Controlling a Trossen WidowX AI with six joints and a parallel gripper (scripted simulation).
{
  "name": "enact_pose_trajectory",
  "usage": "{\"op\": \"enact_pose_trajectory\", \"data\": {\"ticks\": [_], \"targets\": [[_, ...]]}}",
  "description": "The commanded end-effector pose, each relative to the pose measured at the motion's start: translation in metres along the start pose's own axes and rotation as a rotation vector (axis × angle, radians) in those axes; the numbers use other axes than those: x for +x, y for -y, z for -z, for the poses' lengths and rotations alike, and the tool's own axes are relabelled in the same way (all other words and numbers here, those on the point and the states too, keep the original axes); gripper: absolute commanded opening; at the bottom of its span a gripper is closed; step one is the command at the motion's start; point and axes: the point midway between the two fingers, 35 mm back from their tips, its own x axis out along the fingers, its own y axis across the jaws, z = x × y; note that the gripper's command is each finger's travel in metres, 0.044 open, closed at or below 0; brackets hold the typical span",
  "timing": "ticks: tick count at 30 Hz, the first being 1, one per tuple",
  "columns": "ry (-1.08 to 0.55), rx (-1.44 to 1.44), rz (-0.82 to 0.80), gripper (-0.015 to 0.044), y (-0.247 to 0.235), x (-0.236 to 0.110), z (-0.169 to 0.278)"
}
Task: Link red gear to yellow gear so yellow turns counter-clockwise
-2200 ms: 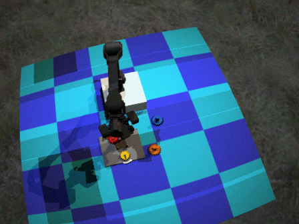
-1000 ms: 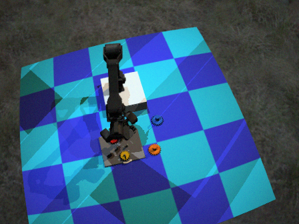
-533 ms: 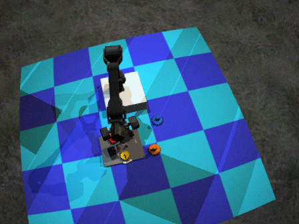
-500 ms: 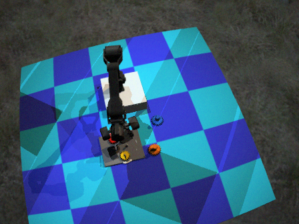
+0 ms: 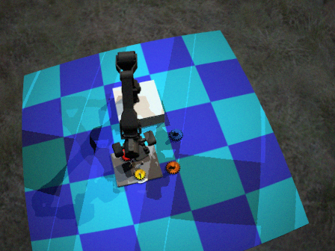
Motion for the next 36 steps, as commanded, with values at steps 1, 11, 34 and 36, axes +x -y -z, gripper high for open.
{"op": "enact_pose_trajectory", "data": {"ticks": [1, 11, 34, 36], "targets": [[0.001, -0.102, 0.004, 0.0, 0.0, 0.001, 0.0], [0.0, -0.358, 0.004, 0.0, 0.001, 0.003, 0.0], [0.001, -0.123, 0.004, 0.014, 0.001, -0.028, -0.001], [0.001, -0.11, 0.004, 0.014, 0.0, -0.042, 0.0]]}}
